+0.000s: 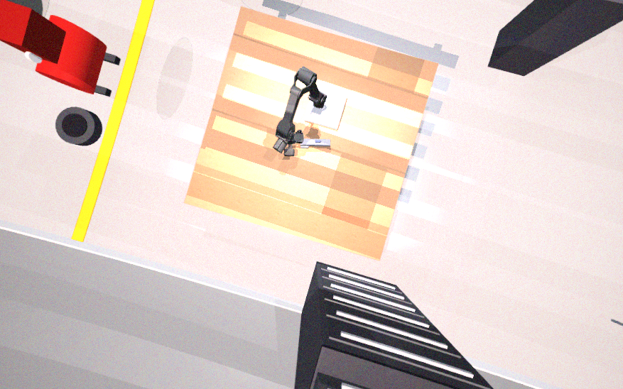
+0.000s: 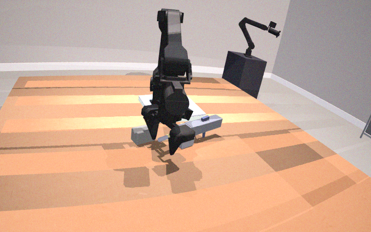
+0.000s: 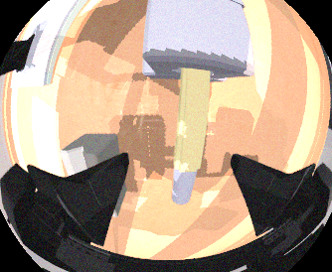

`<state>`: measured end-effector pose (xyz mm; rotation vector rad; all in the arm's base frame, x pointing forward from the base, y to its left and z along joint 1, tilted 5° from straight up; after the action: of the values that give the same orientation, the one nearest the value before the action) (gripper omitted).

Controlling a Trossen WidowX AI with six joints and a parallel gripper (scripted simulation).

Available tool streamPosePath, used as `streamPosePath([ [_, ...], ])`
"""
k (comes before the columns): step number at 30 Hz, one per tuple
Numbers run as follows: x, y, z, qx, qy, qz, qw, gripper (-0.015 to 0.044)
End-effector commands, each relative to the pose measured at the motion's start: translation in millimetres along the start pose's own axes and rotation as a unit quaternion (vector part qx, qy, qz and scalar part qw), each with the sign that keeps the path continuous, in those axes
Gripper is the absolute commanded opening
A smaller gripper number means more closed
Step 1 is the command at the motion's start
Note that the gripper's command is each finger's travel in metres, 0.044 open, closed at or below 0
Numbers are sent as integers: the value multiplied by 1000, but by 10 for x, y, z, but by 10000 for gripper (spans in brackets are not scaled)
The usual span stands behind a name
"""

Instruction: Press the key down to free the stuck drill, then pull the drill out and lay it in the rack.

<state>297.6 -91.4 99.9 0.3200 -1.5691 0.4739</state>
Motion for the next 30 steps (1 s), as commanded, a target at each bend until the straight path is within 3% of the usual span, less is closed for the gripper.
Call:
streamPosePath([
  [1,-12,28,-1,-1,1,-1,1000,440],
  [22,-44,114,-10,-1,1,-1,1000,440],
  [30,-28,96,-23,1,-1,0,1000,230],
])
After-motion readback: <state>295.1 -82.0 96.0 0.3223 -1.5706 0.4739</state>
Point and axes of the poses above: the point midway between the two fingers, 35 mm back from their tips, its own x axis back along the fingers, its own z axis across the jaws, y = z × x, the point moved 5 cm from there along x, back along the fingers, and after that the axes turned 14 degrees about x, right-handed, at the moved point
